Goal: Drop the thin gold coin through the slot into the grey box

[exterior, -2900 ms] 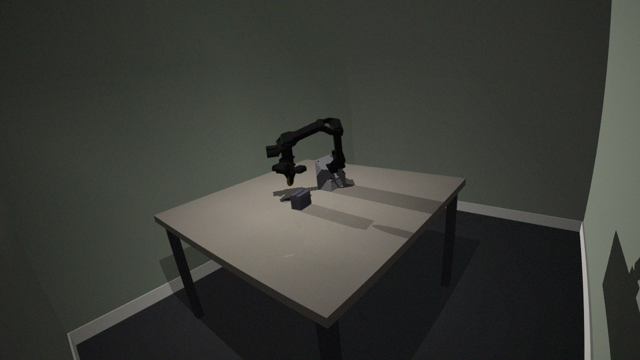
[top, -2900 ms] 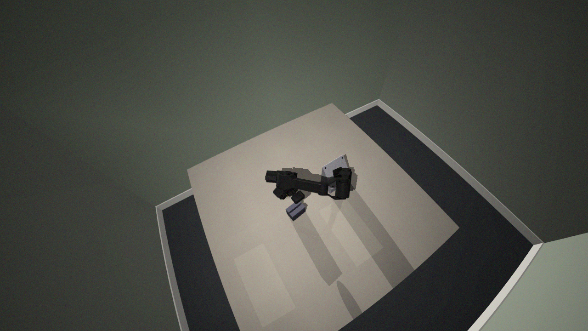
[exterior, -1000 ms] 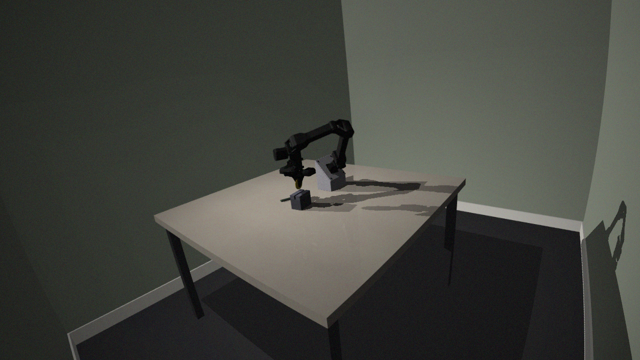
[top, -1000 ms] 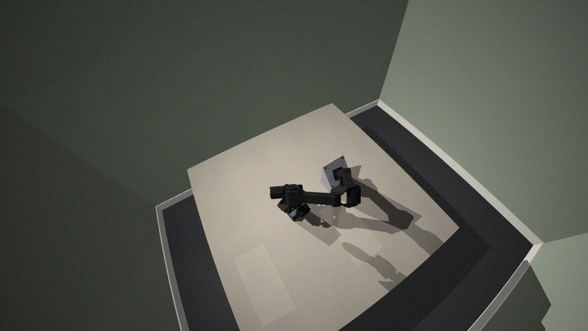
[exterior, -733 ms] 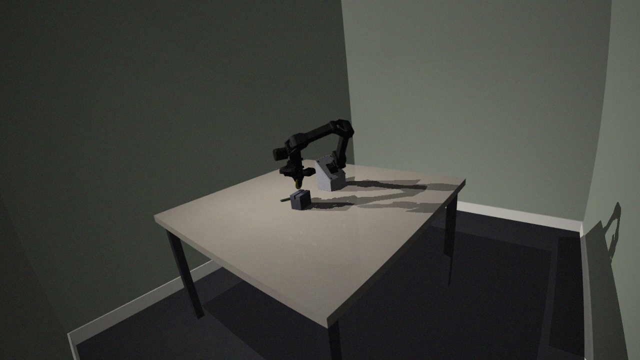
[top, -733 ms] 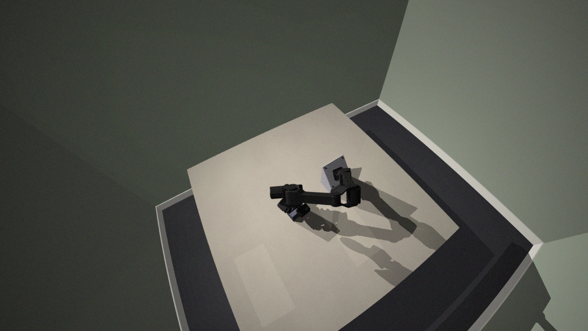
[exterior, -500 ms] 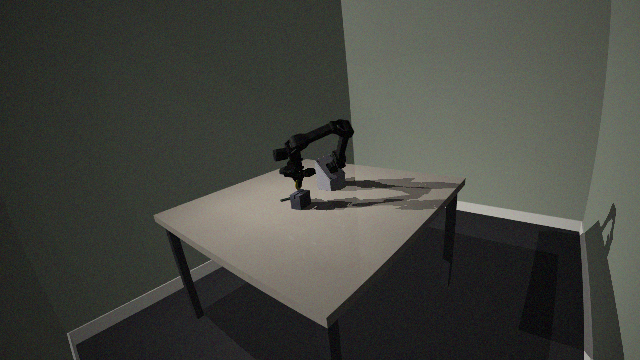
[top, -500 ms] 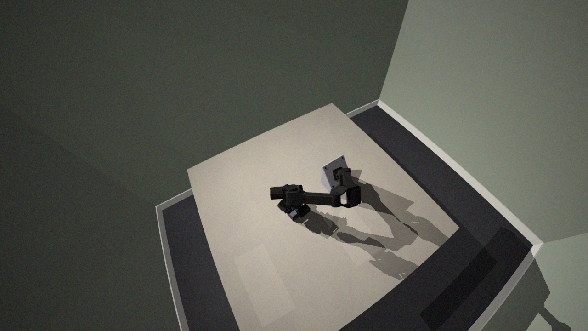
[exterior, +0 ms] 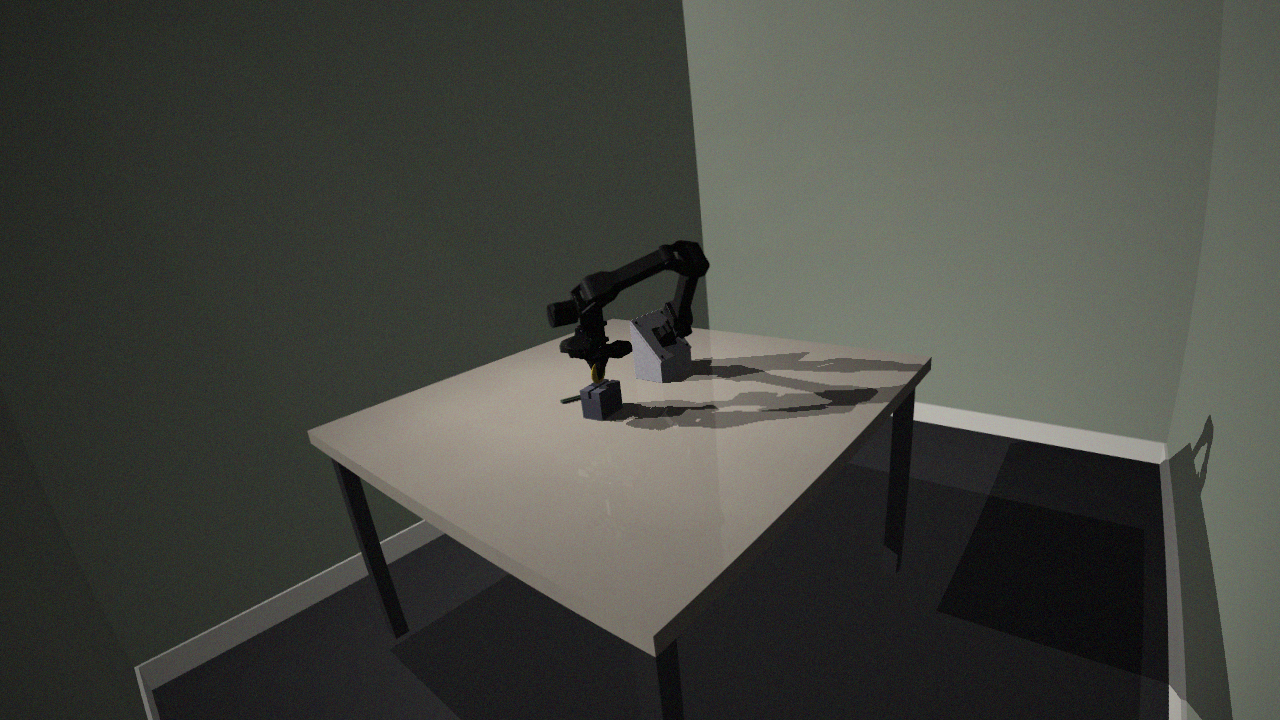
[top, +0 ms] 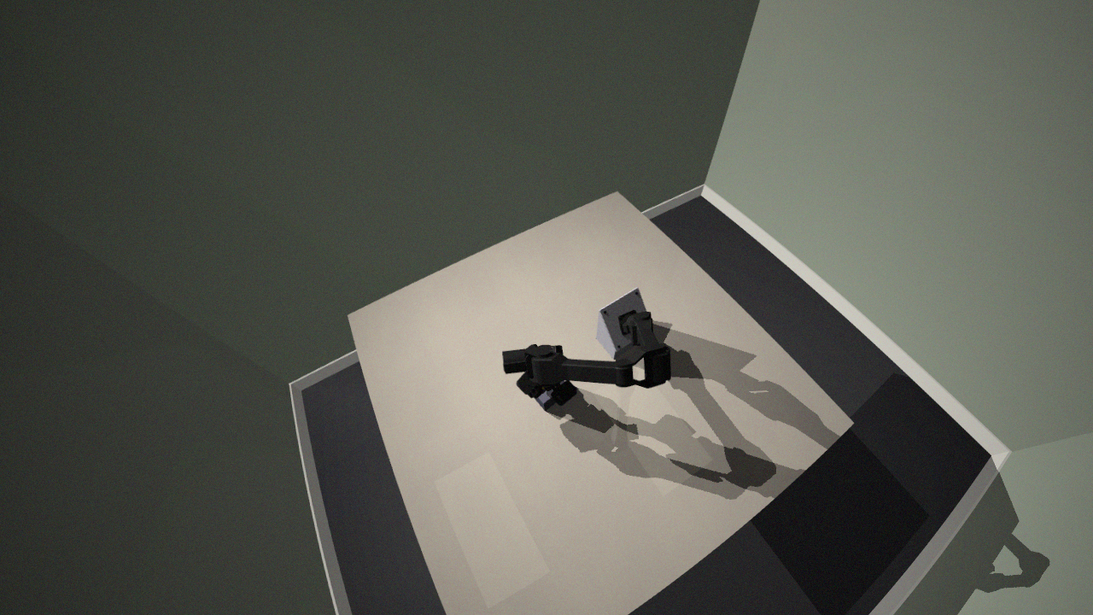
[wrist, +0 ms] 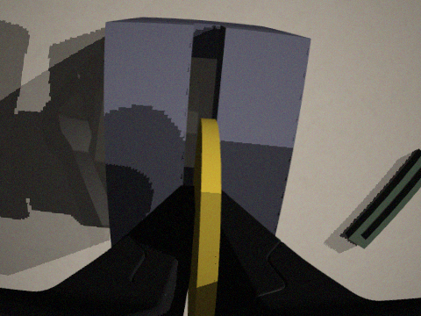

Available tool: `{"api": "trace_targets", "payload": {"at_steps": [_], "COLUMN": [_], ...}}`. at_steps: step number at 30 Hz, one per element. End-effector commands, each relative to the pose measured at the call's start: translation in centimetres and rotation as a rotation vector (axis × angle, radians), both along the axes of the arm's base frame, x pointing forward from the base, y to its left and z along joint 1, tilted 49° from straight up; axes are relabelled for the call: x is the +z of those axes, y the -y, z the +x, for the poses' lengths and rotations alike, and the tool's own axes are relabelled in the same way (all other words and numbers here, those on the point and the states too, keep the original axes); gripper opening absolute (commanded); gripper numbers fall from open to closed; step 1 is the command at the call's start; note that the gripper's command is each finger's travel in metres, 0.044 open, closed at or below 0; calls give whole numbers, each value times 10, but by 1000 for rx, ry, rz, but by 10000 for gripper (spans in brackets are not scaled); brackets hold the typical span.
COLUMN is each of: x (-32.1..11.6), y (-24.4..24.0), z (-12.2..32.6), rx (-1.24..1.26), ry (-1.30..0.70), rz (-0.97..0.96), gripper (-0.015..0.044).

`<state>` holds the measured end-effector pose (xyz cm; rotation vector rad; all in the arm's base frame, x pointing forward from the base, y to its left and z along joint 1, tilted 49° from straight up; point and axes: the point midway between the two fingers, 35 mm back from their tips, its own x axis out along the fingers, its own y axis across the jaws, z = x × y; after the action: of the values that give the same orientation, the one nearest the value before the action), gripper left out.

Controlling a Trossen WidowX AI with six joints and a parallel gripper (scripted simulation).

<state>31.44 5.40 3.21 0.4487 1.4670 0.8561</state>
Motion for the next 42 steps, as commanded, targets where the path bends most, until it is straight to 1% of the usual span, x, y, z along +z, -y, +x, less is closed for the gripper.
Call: {"api": "trace_targets", "payload": {"at_steps": [1, 7, 13, 22, 31, 33, 36, 42], "x": [-2, -4, -3, -3, 10, 23, 38, 38], "y": [-2, -4, -3, -3, 12, 25, 40, 40], "z": [0, -1, 0, 0, 2, 3, 3, 3], "rx": [-4, -5, 0, 0, -1, -1, -1, -1], "ry": [-2, -2, 0, 0, -1, -2, -4, -4], "rz": [4, 4, 0, 0, -1, 1, 5, 5], "gripper": [0, 0, 157, 161, 397, 440, 440, 440]}}
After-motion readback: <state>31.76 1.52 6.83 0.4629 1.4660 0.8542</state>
